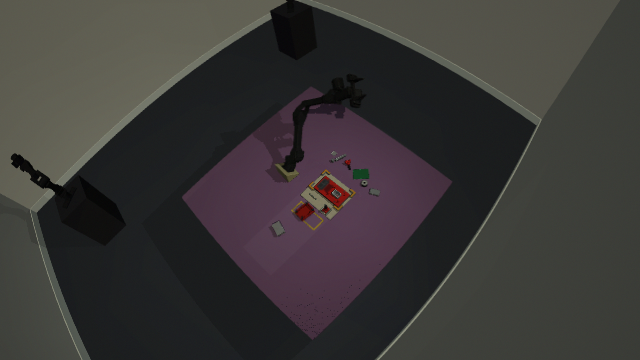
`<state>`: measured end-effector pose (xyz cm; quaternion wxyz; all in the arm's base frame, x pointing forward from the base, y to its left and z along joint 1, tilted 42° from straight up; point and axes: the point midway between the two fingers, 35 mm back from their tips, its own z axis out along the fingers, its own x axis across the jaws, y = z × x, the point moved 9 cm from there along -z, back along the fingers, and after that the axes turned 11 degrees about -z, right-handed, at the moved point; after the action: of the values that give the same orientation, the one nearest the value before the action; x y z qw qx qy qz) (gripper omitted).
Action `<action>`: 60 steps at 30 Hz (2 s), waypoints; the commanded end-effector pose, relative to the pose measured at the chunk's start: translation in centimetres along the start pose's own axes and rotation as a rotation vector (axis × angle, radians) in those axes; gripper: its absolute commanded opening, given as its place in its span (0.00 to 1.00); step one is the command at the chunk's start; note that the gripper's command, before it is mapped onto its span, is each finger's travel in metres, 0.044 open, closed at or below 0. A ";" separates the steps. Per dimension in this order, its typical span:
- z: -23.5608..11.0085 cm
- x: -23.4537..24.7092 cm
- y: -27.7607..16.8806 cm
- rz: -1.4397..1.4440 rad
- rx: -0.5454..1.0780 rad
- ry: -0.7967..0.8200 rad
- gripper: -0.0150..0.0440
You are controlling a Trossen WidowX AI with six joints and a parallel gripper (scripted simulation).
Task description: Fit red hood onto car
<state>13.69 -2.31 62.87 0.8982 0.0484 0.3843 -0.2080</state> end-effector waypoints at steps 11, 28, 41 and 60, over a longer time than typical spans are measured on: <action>3.8 15.1 2.6 -0.250 -0.194 0.463 1.00; 1.3 33.4 1.1 -0.356 -0.444 1.056 1.00; -5.4 44.7 -2.1 -0.244 -0.589 1.518 1.00; -18.7 53.9 -6.1 0.274 -0.860 2.056 1.00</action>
<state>33.45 -21.11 15.38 0.1576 -0.0823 0.9778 0.1110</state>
